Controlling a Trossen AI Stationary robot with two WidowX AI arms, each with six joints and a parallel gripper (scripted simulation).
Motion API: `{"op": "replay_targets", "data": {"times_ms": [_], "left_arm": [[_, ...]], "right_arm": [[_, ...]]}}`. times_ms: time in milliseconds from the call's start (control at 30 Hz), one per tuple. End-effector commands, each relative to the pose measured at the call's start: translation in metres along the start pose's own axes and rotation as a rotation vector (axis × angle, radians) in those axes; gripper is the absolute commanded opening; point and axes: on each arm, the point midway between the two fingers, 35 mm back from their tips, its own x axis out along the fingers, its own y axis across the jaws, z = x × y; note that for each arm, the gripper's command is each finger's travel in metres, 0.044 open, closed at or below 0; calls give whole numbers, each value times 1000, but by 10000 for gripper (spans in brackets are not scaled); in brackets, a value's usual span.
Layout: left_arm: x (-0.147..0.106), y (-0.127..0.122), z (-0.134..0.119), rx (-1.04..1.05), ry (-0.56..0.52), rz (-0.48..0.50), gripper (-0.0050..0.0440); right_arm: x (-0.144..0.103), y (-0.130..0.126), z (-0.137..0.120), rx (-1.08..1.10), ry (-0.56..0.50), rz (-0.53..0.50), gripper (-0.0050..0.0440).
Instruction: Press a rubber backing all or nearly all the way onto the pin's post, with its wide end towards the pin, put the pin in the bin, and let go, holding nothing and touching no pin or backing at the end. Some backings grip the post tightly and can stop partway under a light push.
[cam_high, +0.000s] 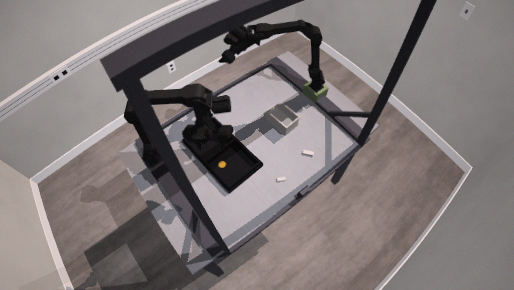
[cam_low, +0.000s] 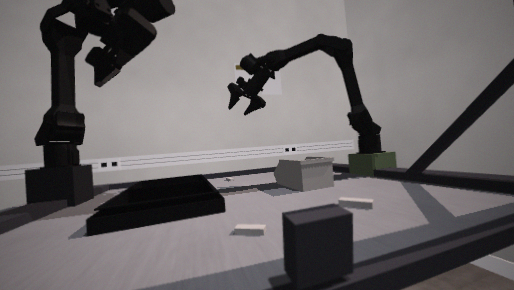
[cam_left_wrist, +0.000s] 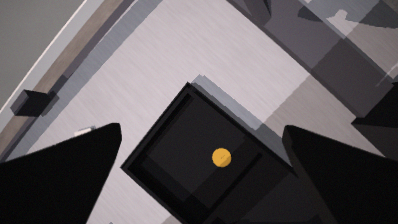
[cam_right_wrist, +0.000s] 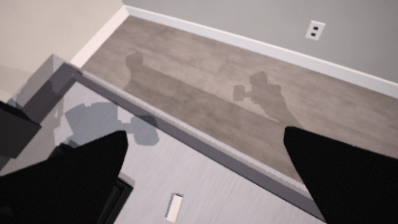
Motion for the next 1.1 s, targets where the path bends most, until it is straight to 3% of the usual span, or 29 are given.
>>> {"op": "replay_targets", "data": {"times_ms": [0, 633, 733, 933, 1067], "left_arm": [[-6, 1, 3, 10, 5, 23, 440], [-5, 0, 2, 6, 4, 18, 440], [-3, -3, -1, -23, 9, 34, 440], [7, -8, -11, -181, 28, 81, 440], [12, -11, -16, -260, 36, 105, 440]], "right_arm": [[-11, 2, 10, 5, -32, 13, 440], [-12, 4, 9, -1, -32, 18, 440], [-20, 21, 1, -50, -32, 62, 440], [-55, 92, -38, -265, -37, 252, 440], [-73, 119, -57, -358, -43, 338, 440]]}}
